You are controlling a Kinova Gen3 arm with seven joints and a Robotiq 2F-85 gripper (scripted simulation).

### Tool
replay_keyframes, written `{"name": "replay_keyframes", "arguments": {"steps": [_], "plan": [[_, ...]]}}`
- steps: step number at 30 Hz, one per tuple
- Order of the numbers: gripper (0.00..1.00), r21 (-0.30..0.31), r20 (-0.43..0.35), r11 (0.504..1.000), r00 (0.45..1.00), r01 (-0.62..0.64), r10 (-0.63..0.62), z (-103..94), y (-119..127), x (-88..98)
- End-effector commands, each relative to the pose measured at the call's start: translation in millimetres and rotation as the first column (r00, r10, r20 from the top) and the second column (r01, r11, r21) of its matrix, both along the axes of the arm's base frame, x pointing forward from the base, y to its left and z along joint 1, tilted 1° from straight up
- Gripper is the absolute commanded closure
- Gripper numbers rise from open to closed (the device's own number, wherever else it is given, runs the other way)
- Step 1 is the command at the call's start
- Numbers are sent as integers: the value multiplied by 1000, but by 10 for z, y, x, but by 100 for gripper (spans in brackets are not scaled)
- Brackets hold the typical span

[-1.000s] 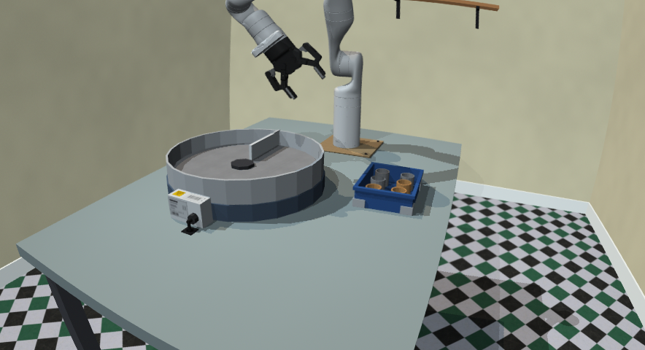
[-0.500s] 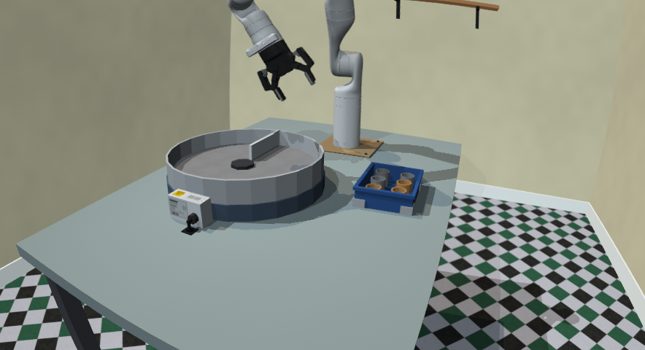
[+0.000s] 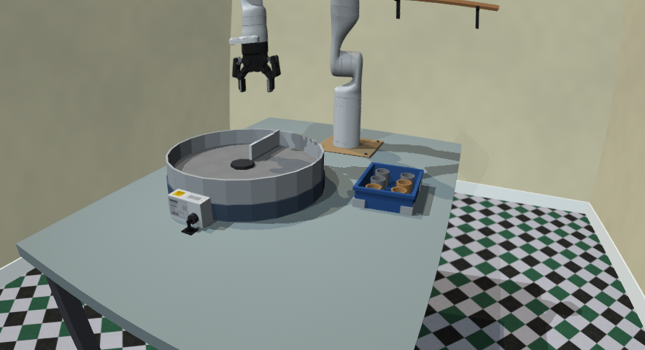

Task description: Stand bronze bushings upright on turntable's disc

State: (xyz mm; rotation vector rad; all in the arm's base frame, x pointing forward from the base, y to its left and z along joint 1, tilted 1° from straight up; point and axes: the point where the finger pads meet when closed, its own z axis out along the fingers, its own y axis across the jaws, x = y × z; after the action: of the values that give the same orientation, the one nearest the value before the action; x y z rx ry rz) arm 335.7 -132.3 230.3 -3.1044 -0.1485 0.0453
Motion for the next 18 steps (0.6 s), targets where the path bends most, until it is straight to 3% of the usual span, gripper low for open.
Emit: {"name": "replay_keyframes", "arguments": {"steps": [1,17,18], "plan": [[0,-44,35,999,999,3,-1,50,-70,4],[0,-50,39,999,999,3,-1,54,-90,13],[88,-50,39,999,999,3,-1,54,-90,13]]}}
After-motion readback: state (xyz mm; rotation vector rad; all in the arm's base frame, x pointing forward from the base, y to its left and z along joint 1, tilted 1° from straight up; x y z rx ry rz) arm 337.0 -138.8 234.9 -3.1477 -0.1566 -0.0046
